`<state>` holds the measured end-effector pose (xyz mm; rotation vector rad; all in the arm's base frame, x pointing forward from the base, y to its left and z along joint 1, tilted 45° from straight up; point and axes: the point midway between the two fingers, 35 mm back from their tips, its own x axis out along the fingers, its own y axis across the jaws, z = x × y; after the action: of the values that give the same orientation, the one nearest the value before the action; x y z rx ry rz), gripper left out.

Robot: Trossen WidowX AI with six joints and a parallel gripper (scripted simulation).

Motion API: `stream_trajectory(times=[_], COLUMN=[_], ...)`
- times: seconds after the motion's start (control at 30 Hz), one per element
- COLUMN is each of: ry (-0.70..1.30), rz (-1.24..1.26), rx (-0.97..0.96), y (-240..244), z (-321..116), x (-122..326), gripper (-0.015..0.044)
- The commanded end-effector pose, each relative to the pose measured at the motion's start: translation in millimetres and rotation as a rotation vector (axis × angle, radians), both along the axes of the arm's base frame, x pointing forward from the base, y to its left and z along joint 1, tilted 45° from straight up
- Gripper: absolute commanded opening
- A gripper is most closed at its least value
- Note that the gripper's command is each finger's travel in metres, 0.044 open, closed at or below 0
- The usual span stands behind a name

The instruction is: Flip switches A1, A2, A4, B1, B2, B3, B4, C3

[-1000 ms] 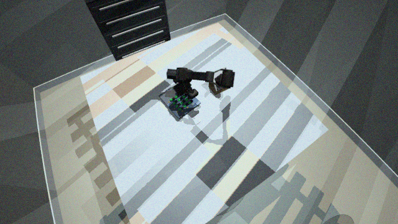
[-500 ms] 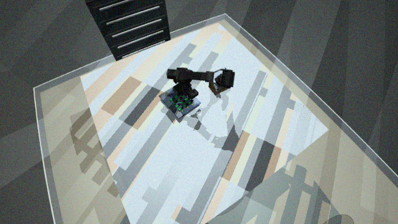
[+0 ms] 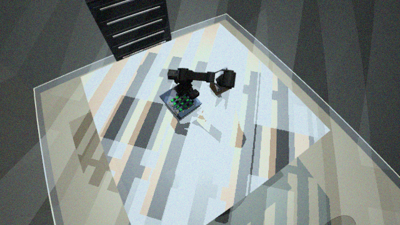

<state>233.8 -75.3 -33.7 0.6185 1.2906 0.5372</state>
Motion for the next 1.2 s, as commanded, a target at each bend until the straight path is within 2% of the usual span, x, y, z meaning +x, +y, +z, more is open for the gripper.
stream_trajectory(times=[0.0,1.17], ry=[0.002,0.001], rz=[-0.003,-0.003], rx=[0.004,0.004], y=[1.2,4.4], z=[-0.7,-4.0], x=[-0.2,0.6], gripper=[0.0,0.0])
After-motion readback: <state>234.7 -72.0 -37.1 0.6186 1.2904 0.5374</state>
